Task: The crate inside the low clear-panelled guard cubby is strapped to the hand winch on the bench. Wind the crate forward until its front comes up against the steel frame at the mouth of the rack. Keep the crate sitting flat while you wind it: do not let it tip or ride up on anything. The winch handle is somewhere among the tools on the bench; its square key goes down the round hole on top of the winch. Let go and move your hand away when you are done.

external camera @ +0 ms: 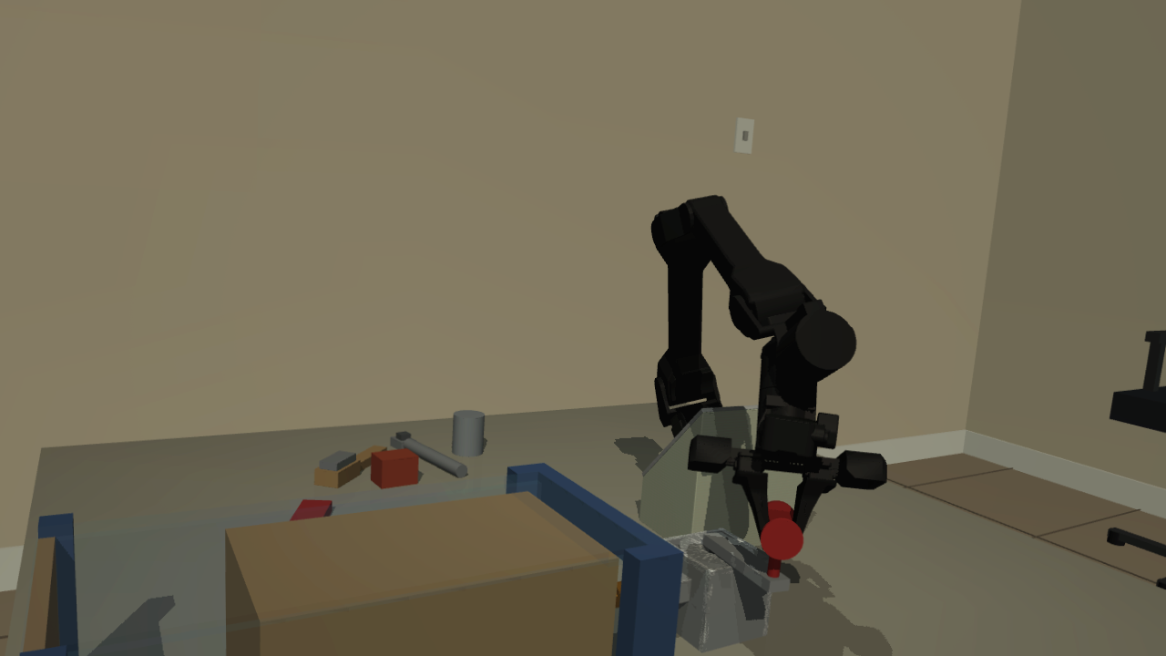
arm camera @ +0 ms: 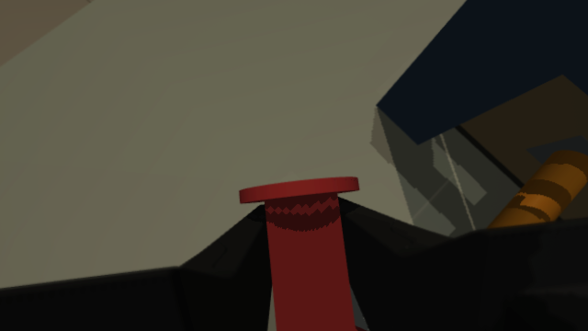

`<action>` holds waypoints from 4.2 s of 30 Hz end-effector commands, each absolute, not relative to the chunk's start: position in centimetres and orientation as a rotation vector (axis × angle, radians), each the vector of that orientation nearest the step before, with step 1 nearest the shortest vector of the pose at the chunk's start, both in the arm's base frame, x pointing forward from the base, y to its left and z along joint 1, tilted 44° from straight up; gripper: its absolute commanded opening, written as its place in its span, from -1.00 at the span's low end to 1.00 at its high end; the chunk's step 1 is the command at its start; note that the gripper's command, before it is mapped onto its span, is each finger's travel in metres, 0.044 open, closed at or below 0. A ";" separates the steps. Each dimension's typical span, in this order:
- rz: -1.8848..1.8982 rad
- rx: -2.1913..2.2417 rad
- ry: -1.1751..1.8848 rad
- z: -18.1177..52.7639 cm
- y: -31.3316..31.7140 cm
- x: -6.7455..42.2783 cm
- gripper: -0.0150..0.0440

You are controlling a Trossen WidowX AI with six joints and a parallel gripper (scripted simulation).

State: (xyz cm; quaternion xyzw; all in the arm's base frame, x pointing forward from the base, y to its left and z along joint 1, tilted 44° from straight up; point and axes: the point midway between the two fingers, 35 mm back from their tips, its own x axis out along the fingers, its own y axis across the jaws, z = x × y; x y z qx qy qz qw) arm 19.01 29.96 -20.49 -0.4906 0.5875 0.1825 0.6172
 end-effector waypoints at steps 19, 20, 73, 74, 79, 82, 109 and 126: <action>0.434 -1.138 1.386 -20.2 29.1 14.2 -0.49; 0.434 -1.138 1.386 -20.1 29.1 14.1 -0.49; 0.435 -1.141 1.392 -16.0 24.7 8.3 -0.49; 0.435 -1.141 1.392 -15.9 24.6 8.3 -0.49; 0.434 -1.142 1.393 -15.4 24.0 8.0 -0.49; 0.434 -1.142 1.393 -15.1 23.7 7.9 -0.49; 0.431 -1.146 1.394 -11.2 19.3 8.6 -0.49; 0.429 -1.148 1.394 -9.6 17.6 10.1 -0.49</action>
